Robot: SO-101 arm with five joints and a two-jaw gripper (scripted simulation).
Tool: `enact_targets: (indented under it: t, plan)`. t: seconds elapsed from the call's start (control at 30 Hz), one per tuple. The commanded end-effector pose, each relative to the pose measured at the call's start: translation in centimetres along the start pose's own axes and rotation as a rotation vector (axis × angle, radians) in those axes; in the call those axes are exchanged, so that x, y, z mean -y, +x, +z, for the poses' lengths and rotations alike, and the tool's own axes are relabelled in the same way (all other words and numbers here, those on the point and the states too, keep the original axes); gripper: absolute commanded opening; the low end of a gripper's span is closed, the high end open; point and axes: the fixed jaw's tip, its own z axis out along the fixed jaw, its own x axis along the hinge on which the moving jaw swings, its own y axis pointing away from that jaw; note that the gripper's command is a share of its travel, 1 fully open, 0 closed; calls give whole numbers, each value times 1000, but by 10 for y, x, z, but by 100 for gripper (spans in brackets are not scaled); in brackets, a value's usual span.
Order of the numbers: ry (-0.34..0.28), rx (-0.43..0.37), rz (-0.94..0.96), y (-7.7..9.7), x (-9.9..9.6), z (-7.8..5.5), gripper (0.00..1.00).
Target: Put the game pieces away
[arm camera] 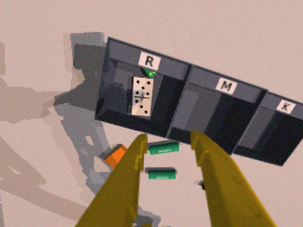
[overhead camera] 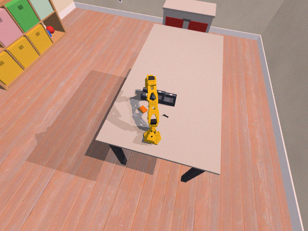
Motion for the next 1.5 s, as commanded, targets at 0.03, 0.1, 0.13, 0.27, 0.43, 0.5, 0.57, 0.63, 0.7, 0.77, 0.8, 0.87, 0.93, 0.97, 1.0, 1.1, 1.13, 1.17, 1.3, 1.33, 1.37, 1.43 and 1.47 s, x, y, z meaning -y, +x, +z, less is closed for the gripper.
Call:
enact_targets:
  t: [0.03,0.1,0.13,0.27,0.43,0.5,0.57,0.63,0.7,0.77,0.8,0.87,0.93,0.97,1.0,1.1,1.13,1.17,1.3,1.33,1.37,1.43,1.47]
  plan:
    - [19,56,47,5,16,-29,17]
    - [31,47,75,13,24,-36,17]
    - [37,43,90,18,29,-40,17]
    - [61,24,153,40,44,-53,17]
    - [88,3,226,69,57,-64,17]
    - [92,-1,239,75,59,-65,17]
    - [97,-5,251,80,60,-66,17]
    - [104,-11,272,89,62,-68,17]
    - [109,-16,290,97,64,-68,17]
    - [114,-20,303,102,65,-69,17]
    - [115,-22,308,105,65,-69,17]
    - [117,-24,315,108,65,-69,17]
    - [118,-25,318,109,66,-69,17]
    - [118,-25,319,109,66,-69,17]
    - [119,-25,319,110,66,-69,17]
    - [119,-25,319,110,66,-69,17]
    - [119,-25,319,110,66,-69,17]
    - [119,-25,319,110,66,-69,17]
    - [119,-25,319,110,66,-69,17]
    - [119,-25,319,110,66,-69,17]
    - [119,-25,319,110,66,-69,17]
    - [119,-25,319,110,66,-69,17]
    - [119,-25,319,110,66,-69,17]
